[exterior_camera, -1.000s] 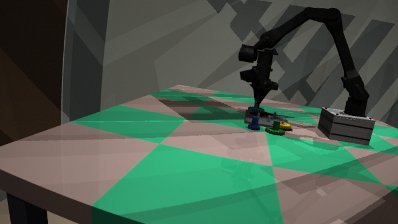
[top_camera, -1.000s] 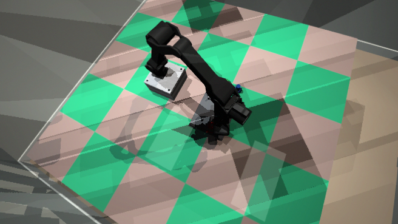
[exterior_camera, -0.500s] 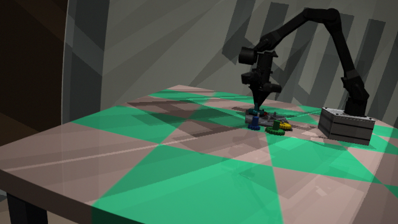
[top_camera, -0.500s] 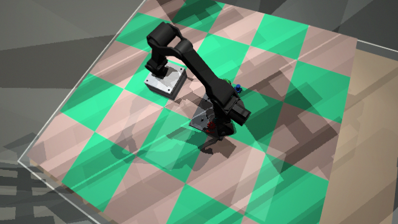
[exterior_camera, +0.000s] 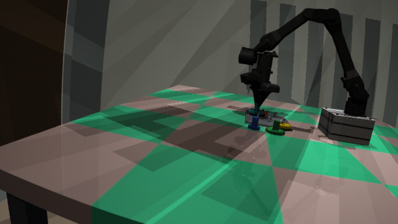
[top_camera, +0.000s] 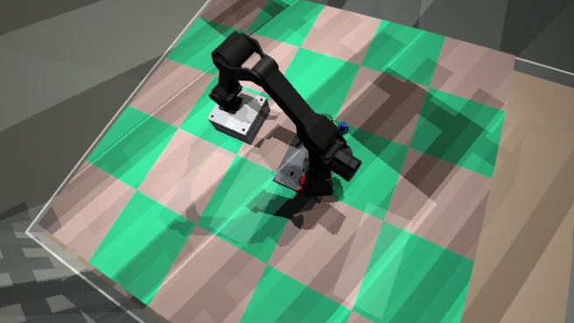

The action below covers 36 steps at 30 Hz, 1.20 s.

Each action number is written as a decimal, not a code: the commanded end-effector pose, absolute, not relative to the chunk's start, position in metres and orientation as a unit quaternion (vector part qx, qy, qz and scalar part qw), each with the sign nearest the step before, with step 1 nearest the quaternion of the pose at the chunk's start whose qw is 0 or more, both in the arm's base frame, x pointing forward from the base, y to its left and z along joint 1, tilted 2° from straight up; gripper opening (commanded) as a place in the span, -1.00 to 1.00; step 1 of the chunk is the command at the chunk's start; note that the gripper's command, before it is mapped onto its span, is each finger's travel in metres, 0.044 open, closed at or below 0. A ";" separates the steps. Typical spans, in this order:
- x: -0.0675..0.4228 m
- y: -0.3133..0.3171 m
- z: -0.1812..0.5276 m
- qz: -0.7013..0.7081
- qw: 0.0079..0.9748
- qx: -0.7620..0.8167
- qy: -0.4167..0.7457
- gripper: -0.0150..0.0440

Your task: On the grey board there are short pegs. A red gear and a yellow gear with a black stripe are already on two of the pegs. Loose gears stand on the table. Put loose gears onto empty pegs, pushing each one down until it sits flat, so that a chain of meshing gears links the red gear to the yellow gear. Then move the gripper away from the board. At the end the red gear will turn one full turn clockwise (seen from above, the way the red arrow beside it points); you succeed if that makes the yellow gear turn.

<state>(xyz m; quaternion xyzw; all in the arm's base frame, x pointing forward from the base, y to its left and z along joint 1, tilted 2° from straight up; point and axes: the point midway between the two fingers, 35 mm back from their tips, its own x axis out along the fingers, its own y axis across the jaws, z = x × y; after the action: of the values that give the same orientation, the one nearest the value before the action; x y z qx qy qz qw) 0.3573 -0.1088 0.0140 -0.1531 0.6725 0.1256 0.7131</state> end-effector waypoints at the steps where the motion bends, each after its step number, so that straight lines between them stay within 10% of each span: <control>1: 0.357 -0.110 0.013 0.103 0.717 -0.129 0.677 -0.49; 36: 0.358 -0.108 0.012 0.179 0.698 -0.209 0.661 -0.49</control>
<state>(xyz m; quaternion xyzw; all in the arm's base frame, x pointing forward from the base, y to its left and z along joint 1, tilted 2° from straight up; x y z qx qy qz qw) 0.3587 -0.1090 0.0139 -0.2062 0.6603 0.1750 0.7006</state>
